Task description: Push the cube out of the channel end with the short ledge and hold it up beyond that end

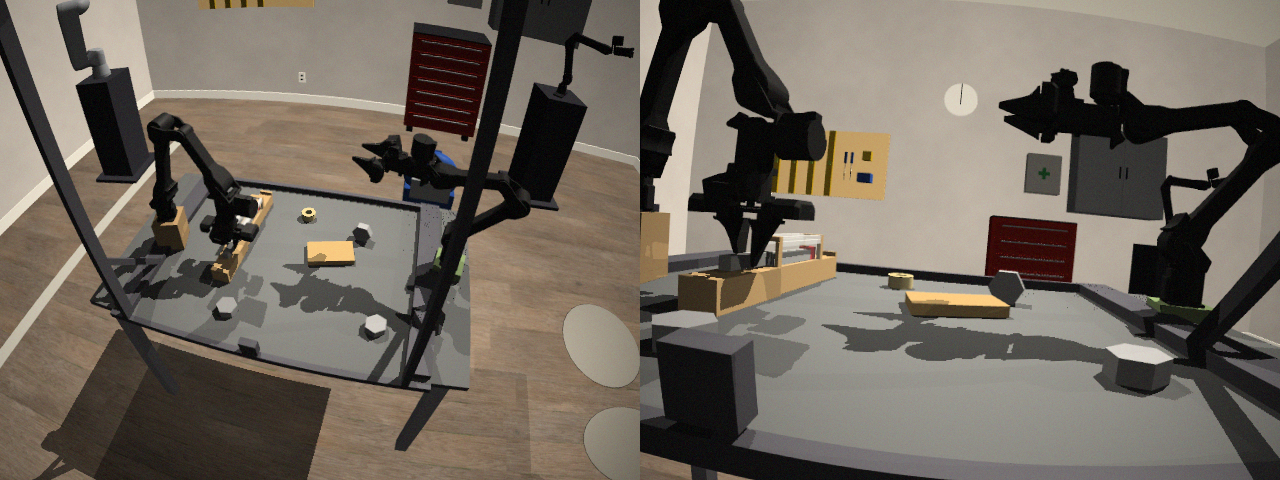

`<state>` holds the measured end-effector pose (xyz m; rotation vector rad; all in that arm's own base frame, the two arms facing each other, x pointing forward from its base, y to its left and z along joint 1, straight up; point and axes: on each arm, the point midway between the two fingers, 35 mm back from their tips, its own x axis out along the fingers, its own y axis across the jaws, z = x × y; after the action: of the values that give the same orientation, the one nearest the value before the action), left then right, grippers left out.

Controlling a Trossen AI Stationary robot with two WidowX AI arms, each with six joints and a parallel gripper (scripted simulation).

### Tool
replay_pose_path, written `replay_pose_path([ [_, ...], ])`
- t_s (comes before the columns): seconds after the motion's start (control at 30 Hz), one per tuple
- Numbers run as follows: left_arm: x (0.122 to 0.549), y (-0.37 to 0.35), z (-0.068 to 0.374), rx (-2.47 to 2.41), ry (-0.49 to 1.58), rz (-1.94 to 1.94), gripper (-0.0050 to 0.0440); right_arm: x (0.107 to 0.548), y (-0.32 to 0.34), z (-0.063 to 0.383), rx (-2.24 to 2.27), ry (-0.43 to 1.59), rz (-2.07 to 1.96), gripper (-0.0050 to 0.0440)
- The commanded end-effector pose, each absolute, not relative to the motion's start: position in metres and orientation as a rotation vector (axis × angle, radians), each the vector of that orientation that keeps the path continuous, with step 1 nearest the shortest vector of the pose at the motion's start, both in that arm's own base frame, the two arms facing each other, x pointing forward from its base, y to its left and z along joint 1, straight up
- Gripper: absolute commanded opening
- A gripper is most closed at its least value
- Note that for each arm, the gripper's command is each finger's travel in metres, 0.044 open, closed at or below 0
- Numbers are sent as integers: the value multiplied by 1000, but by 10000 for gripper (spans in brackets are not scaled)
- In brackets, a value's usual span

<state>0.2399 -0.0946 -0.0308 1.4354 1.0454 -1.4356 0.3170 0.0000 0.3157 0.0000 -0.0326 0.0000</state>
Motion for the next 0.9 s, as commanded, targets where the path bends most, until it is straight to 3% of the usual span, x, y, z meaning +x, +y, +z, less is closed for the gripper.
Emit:
replay_pose_path([
  [0.0, 246, -94, -25, 1446, 1020, -1418, 0, 316, 0, 323, 0, -50, 0, 400],
  [0.33, 249, -86, -25, 1448, 1021, -1418, 0, 316, 0, 323, 0, -50, 0, 400],
  [0.37, 249, -86, -25, 1447, 1021, -1418, 157, 316, 0, 323, 0, -50, 0, 400],
  [0.87, 249, -86, -25, 1447, 1021, -1418, 157, 316, 0, 323, 0, -50, 0, 400],
])
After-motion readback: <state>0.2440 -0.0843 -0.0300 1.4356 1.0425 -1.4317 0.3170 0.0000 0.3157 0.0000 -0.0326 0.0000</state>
